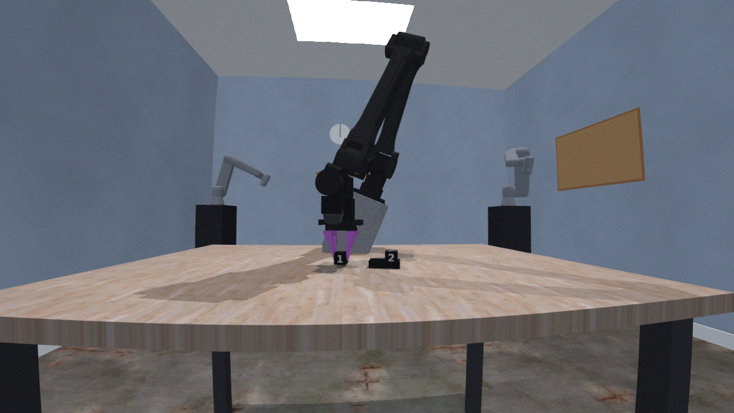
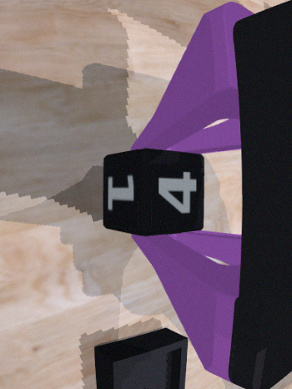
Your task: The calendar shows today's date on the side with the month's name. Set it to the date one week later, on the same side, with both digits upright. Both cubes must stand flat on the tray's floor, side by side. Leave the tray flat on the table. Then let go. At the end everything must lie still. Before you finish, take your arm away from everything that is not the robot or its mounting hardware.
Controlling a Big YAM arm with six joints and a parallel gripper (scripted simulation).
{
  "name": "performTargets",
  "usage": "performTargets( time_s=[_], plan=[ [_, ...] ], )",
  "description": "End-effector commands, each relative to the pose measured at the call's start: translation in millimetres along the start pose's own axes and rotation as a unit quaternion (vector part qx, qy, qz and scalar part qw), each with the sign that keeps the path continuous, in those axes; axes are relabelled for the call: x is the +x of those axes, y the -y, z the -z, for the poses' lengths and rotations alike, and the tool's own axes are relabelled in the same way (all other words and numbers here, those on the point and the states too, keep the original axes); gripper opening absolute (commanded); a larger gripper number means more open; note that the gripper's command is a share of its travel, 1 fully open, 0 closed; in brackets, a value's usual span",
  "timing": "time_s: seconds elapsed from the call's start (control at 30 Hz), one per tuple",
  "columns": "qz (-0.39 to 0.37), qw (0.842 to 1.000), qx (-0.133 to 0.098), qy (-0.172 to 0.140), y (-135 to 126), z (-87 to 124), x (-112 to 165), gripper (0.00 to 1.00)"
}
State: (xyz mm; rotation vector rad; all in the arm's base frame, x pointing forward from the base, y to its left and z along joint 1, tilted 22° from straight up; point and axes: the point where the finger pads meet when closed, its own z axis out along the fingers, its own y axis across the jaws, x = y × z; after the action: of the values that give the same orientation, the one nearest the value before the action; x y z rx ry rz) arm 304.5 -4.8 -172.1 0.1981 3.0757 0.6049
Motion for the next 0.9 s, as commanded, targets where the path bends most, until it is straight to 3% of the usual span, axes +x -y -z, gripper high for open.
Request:
performTargets(
  time_s=[0.0,0.87],
  plan=[
    [0.004,1.0,-0.001,0.005,4.1,1.4,-9.2,0.26],
    [0.01,1.0,0.0,0.01,0.9,-3.5,-13.2,0.26]
  ],
)
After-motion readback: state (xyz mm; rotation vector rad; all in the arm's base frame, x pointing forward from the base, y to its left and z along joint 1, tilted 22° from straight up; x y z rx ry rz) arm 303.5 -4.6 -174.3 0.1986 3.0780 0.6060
